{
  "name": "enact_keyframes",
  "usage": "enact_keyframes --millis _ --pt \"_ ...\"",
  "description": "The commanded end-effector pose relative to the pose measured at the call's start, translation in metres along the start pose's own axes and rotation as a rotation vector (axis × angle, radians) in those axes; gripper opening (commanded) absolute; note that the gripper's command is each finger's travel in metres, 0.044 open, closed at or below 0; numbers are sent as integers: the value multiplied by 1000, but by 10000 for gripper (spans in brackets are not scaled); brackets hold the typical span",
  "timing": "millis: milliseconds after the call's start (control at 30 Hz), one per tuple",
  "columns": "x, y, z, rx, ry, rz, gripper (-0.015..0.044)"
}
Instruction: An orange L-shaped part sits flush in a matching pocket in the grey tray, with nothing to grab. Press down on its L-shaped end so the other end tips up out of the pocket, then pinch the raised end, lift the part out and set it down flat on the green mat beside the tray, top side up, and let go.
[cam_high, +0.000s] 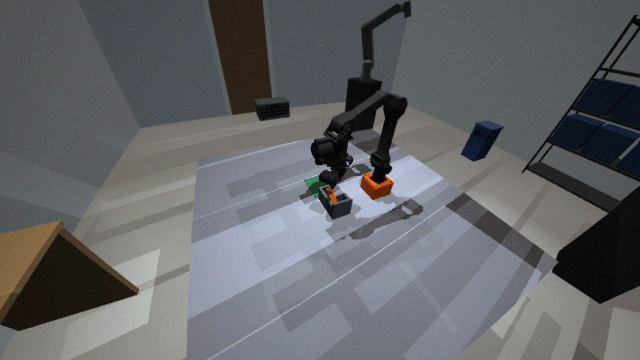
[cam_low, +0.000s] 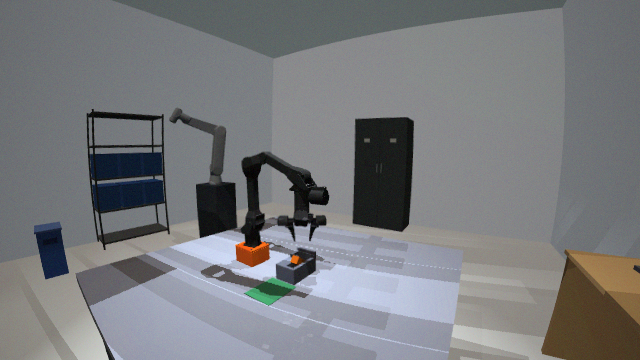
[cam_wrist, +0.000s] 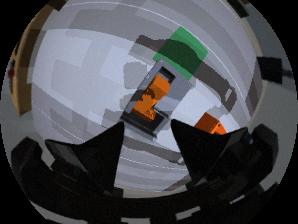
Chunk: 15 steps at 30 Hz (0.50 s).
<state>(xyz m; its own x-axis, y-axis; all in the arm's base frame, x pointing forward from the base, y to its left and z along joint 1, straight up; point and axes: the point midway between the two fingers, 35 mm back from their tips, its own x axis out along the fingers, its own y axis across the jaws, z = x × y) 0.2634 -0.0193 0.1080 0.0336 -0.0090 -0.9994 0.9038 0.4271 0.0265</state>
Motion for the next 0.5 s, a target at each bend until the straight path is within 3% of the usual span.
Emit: enact_keyframes --millis 0,267,467 --pt "-1 -16 23 552 -2 -10 280" --pt "0 -19 26 624 -2 -11 280" --pt "27 -19 26 624 -2 -11 280"
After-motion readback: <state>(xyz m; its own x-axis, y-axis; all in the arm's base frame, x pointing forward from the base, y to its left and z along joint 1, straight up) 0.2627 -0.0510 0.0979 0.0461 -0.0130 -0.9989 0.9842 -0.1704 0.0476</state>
